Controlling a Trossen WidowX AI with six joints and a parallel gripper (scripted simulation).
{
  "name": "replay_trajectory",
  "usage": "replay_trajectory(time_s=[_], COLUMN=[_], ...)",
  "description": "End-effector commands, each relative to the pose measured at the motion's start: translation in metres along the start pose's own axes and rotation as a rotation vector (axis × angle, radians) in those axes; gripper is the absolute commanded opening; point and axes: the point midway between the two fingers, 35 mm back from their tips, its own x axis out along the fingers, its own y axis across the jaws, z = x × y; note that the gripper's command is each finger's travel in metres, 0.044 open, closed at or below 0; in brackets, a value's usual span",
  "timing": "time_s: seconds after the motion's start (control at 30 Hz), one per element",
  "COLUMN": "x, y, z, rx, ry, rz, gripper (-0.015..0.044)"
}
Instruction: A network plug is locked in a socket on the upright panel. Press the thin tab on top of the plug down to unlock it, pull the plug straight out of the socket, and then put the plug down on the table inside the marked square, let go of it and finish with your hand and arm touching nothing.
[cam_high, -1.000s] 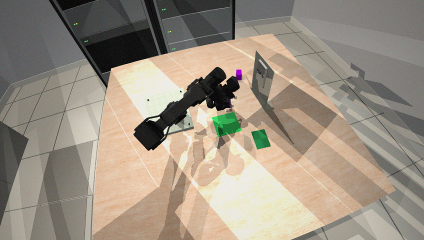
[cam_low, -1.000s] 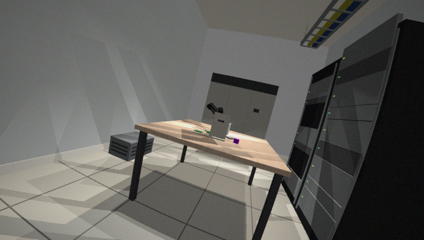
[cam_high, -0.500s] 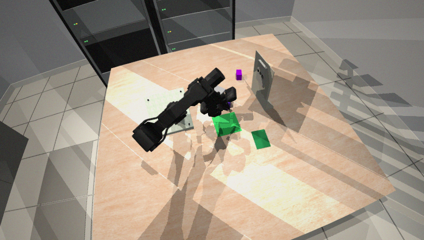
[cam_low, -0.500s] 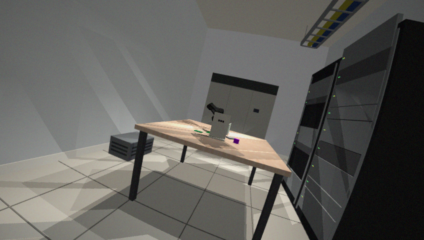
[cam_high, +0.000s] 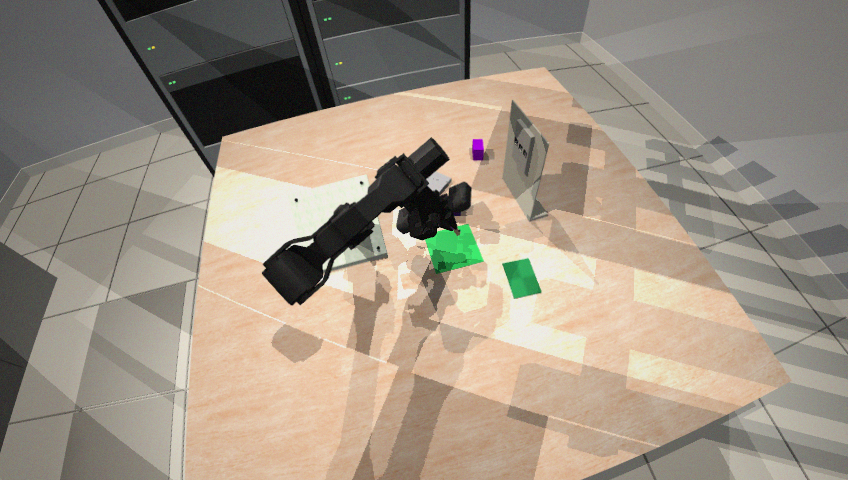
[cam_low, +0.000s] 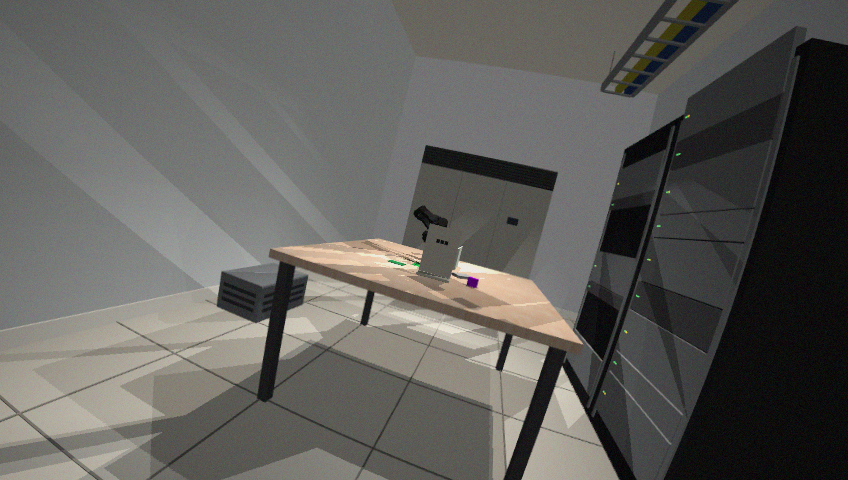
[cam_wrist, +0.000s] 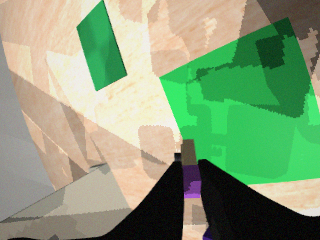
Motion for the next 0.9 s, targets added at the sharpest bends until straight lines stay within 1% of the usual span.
replay_trajectory(time_s=[0.0,0.87], x=[0.003,0.024], y=[-0.002,-0.015], z=[0.0,-0.003], rx=[0.002,0.003], ry=[-0.004,0.002], rz=[0.0,-0.008], gripper=[0.0,0.0])
